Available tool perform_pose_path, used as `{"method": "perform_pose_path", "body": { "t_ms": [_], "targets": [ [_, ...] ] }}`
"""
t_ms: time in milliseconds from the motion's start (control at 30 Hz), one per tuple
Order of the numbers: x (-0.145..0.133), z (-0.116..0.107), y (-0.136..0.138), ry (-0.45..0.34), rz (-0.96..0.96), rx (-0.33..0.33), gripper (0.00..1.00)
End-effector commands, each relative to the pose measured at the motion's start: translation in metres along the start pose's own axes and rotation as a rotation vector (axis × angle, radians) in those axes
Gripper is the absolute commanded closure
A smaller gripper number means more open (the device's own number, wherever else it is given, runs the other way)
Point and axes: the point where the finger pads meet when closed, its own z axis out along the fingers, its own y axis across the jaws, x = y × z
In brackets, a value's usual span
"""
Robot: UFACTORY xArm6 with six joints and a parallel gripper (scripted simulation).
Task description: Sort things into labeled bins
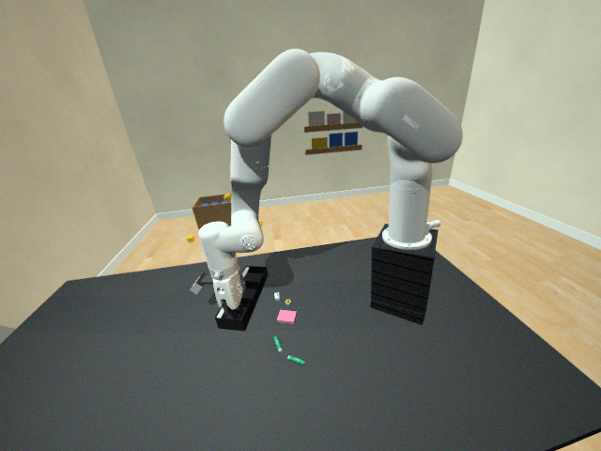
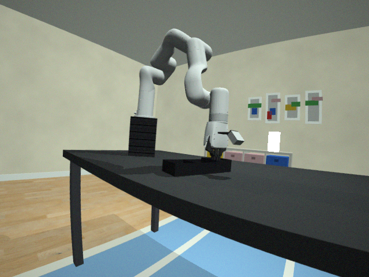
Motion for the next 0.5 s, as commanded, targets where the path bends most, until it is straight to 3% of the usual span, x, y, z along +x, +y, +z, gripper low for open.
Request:
{"method": "perform_pose_path", "body": {
  "t_ms": [0, 467],
  "targets": [
    [0.0019, -0.0014, -0.0003, 0.004, 0.0, 0.001, 0.93],
    [0.0018, -0.0067, -0.0003, 0.004, 0.0, 0.001, 0.93]
  ]
}}
